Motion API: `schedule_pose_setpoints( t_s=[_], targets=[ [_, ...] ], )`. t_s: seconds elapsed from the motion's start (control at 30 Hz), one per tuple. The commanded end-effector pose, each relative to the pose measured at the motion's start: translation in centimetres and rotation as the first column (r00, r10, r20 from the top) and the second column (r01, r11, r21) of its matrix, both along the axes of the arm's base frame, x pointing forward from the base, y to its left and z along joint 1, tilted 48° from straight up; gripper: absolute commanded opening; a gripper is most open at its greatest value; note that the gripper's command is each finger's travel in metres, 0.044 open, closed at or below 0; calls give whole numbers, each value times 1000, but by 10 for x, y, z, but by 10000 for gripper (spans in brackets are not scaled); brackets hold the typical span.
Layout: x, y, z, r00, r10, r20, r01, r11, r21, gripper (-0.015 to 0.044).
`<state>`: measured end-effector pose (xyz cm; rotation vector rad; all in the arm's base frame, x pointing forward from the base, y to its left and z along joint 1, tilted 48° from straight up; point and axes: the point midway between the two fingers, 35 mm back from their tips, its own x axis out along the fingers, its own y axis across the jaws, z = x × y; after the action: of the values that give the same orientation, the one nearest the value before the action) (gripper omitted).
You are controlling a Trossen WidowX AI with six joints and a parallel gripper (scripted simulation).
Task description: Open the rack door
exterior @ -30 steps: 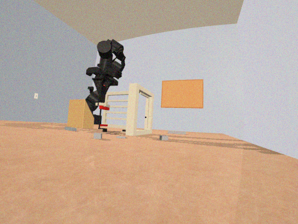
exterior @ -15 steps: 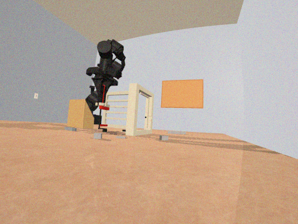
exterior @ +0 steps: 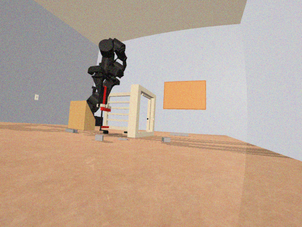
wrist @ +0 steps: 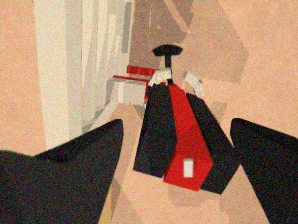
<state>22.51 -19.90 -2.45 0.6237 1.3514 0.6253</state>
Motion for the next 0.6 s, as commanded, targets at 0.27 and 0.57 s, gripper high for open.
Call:
schedule_pose_setpoints(
  t_s=[0.27,0.57],
  targets=[
    [-1,-14,10,1000,-5,1,5,1000,-9,299],
    [-3,-22,18,1000,-11,-1,11,1000,-11,299]
  ],
)
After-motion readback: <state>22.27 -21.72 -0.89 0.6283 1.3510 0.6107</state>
